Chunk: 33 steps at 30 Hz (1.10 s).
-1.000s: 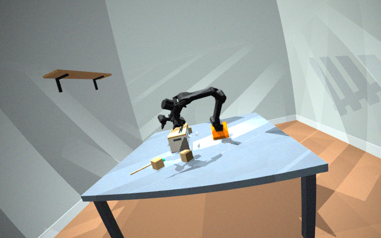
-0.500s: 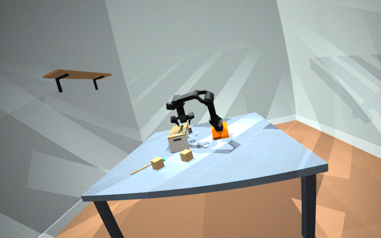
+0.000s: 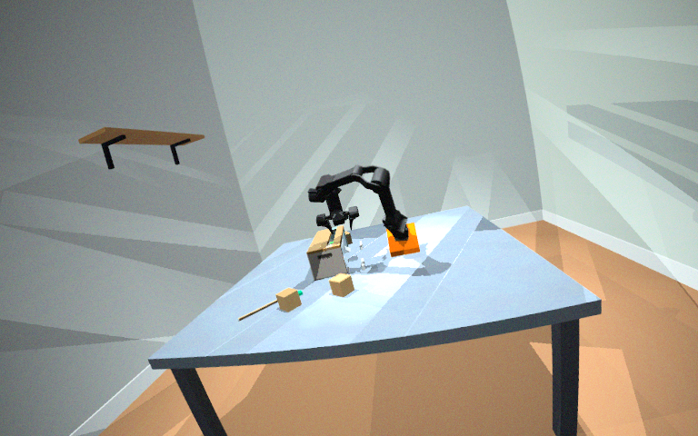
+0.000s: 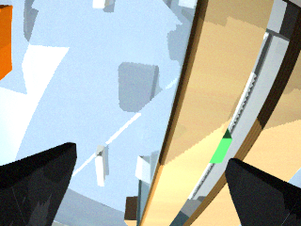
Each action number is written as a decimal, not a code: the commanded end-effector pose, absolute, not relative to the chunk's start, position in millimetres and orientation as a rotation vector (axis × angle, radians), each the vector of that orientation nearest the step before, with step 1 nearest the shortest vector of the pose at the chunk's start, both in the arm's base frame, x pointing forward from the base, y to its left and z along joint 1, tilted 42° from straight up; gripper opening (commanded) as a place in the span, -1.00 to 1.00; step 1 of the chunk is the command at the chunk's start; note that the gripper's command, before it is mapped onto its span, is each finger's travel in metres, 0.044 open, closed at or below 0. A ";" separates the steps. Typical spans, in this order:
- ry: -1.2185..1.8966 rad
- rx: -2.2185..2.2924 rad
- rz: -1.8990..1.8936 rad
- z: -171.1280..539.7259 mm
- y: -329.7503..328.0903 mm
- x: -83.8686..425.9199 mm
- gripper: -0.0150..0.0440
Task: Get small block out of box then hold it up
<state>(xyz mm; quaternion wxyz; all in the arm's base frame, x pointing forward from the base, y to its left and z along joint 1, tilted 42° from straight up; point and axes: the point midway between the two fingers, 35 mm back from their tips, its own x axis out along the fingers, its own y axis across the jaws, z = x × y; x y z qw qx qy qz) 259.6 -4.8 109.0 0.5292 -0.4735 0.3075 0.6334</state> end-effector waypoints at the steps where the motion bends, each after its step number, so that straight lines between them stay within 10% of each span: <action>1: 0.733 -1.125 1.511 103.8 -0.4 260.5 0.86; 33: 0.730 -1.124 1.511 64.1 34.0 262.8 0.86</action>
